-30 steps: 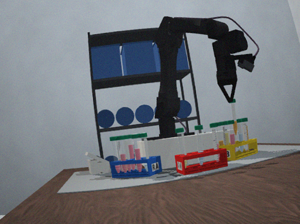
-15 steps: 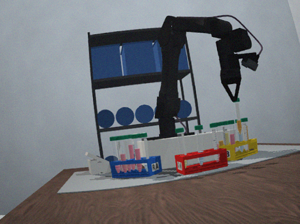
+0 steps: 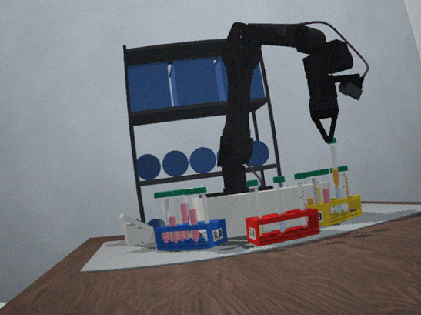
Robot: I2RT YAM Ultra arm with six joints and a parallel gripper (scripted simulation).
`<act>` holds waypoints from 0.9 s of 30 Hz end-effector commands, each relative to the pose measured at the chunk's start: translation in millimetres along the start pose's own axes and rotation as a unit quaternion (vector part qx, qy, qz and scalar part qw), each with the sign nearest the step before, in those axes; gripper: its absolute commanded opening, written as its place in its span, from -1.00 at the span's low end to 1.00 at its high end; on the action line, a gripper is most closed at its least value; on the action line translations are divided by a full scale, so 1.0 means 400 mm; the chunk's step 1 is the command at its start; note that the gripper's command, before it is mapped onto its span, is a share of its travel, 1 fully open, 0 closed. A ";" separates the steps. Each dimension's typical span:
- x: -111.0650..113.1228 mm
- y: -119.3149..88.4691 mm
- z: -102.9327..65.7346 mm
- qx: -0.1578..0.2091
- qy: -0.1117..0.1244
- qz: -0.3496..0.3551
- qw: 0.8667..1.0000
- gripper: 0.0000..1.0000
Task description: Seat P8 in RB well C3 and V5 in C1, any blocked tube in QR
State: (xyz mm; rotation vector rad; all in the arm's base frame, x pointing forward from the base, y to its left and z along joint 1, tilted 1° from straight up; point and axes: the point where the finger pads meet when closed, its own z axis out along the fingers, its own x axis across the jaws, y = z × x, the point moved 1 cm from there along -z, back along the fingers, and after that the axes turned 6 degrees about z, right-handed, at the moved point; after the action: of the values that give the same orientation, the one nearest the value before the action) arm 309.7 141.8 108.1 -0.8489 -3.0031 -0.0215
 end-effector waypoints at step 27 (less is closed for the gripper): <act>-0.028 0.033 -0.018 -0.017 -0.012 0.001 1.000 -1.00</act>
State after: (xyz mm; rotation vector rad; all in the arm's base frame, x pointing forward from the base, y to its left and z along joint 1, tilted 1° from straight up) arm 315.1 144.1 108.4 -0.8485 -3.0019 -0.0198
